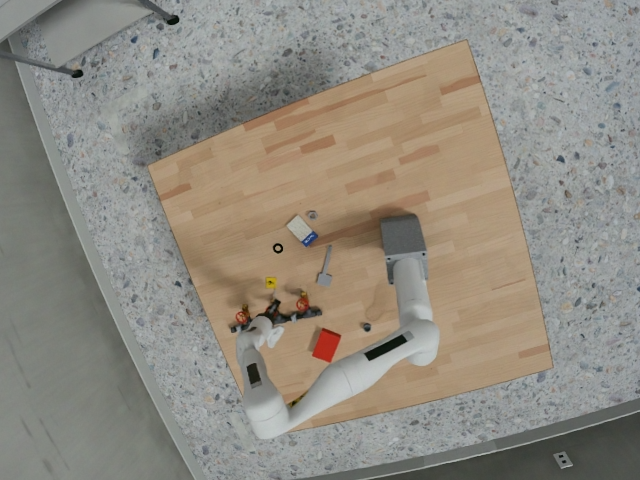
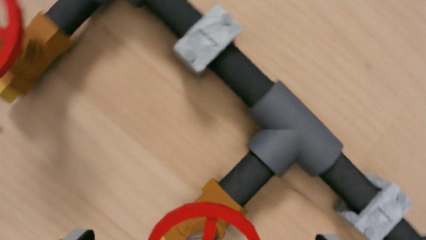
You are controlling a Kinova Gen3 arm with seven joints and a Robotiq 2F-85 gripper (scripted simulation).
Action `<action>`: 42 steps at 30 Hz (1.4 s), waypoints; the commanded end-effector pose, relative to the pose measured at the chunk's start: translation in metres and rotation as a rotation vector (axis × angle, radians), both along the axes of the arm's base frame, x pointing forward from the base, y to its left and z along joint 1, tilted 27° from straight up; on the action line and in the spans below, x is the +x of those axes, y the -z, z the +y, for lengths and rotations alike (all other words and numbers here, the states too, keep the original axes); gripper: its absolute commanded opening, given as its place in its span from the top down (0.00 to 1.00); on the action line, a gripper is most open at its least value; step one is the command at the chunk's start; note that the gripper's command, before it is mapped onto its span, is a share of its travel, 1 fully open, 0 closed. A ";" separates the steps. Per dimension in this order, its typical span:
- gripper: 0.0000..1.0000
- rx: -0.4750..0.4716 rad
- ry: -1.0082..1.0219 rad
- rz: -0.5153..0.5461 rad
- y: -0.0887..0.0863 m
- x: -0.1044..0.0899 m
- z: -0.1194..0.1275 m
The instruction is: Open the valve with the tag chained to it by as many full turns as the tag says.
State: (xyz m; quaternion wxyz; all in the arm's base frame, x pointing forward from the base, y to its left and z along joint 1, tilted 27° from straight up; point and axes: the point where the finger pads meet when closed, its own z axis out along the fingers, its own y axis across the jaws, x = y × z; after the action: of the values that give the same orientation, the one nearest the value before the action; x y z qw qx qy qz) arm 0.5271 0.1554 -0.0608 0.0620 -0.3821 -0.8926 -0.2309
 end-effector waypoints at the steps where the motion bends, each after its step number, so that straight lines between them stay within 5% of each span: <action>1: 0.00 0.003 0.116 0.061 -0.001 0.001 -0.001; 11: 0.00 0.022 0.373 0.193 -0.001 0.001 -0.001; 35: 0.00 0.032 0.510 0.264 -0.001 0.001 -0.001; 36: 0.48 0.032 0.510 0.264 -0.001 0.001 -0.001; 42: 0.48 0.032 0.510 0.264 -0.001 0.001 -0.001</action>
State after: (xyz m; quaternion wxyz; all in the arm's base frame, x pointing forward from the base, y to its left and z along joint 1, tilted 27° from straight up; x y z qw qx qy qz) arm 0.5269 0.1553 -0.0610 0.1245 -0.6199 -0.7482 -0.2007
